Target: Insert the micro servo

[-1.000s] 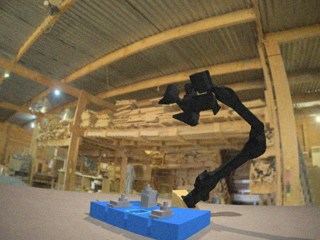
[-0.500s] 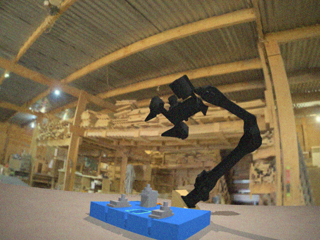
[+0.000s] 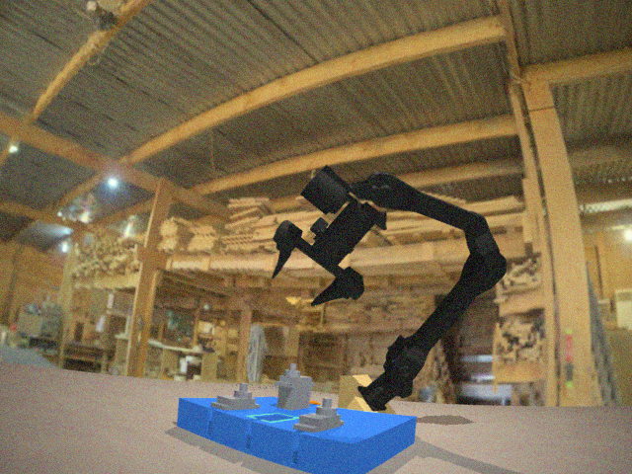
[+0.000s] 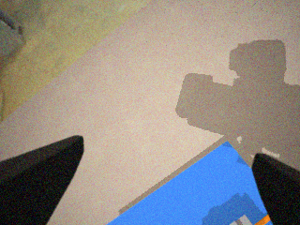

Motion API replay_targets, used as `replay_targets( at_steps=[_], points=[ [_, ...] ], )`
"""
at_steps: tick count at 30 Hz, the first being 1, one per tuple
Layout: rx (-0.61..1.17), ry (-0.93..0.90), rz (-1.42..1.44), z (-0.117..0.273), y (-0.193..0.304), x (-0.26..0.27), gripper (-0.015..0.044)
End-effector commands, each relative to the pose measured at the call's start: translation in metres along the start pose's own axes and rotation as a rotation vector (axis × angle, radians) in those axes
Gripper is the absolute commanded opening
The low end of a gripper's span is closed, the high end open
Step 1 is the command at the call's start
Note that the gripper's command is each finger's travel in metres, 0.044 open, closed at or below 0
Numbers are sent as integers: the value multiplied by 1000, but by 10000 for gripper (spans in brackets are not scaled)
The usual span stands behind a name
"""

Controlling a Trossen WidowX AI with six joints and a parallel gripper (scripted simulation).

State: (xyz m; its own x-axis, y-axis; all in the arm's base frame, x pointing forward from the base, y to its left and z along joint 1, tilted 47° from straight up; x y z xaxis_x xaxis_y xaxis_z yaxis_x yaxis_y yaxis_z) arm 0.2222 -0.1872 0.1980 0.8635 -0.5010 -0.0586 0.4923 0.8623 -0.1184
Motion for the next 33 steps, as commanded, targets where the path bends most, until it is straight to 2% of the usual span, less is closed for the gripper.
replay_targets(
  at_steps=[1,18,33],
  points=[
    [79,66,-58,-12,4,-1,440],
    [377,374,-370,-54,20,-4,440],
    [568,690,-680,-82,30,-8,440]
  ],
)
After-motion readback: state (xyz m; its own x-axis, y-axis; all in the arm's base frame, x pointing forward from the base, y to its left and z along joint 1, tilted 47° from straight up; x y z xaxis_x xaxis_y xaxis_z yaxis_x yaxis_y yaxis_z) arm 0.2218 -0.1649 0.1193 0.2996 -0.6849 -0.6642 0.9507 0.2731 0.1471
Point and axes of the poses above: the point midway between the two fingers, 35 mm back from their tips, its own z axis back along the fingers, its own x axis across the jaws, y = z × x, the point moved 9 cm from there along z, back along the fingers, and after that the axes turned 5 degrees about z, right-handed, at the moved point
